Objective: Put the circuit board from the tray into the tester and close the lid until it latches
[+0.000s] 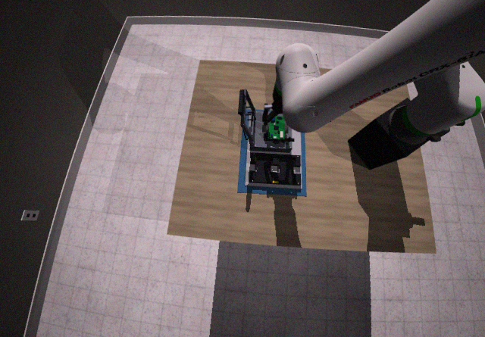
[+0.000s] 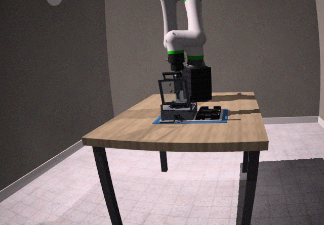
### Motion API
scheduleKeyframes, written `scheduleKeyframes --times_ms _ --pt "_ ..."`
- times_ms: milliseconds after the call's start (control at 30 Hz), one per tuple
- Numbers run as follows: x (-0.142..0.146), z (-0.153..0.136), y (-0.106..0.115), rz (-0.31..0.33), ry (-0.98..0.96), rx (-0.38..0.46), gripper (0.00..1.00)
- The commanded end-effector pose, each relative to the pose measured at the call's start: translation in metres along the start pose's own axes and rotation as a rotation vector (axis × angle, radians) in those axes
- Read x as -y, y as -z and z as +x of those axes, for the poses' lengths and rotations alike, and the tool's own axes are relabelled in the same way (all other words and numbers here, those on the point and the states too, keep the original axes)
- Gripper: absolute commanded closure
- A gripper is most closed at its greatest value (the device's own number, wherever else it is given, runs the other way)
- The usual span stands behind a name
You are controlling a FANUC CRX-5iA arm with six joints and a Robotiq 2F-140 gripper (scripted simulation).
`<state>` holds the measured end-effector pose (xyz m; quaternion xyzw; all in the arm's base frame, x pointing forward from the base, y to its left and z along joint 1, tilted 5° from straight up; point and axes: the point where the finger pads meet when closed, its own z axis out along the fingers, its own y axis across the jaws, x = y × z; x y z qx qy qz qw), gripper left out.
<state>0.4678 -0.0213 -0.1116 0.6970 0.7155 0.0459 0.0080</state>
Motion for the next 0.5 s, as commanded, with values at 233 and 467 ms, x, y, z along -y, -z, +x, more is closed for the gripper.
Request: scheduleKeyframes --times_ms 233,467 --pt "-0.0002 -0.0001 -0.0017 0.000 0.000 0.000 0.54" --pt "-0.0002 -0.0001 -0.0022 0.000 0.000 0.000 0.54"
